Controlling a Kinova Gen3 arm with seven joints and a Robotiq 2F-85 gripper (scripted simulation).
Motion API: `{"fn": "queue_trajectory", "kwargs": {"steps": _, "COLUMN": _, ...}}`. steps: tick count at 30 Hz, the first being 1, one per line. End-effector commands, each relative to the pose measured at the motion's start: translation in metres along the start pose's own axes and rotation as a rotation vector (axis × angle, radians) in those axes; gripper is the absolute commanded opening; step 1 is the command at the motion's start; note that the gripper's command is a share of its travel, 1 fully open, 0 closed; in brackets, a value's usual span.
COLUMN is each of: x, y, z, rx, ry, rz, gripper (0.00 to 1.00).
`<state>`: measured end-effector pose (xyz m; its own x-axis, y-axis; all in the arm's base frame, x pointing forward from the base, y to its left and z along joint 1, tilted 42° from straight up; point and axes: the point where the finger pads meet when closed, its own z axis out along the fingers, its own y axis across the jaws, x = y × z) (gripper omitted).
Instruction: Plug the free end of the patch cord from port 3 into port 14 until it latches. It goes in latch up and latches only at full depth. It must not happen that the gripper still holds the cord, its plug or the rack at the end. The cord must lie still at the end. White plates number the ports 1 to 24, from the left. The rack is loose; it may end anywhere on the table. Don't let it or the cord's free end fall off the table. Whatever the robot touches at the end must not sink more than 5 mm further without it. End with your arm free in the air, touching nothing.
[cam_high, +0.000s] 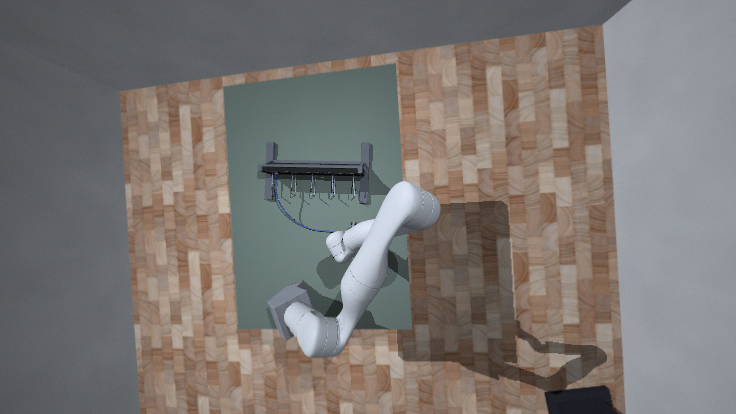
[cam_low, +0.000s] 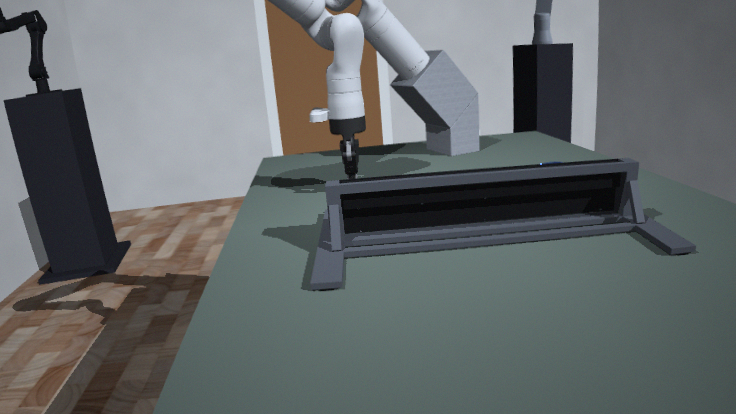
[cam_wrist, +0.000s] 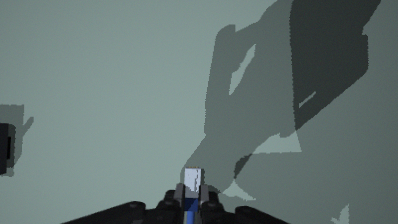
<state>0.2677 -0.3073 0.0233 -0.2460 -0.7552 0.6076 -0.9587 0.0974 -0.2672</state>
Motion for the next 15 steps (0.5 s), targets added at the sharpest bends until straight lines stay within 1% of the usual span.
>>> {"fn": "queue_trajectory", "kwargs": {"steps": 1, "x": -0.0001, "y": -0.0005, "z": 0.0010, "rx": 0.000, "ry": 0.000, "rz": 0.001, "gripper": 0.00}}
{"fn": "queue_trajectory", "kwargs": {"steps": 15, "x": -0.0001, "y": -0.0005, "z": -0.0022, "rx": 0.000, "ry": 0.000, "rz": 0.001, "gripper": 0.00}}
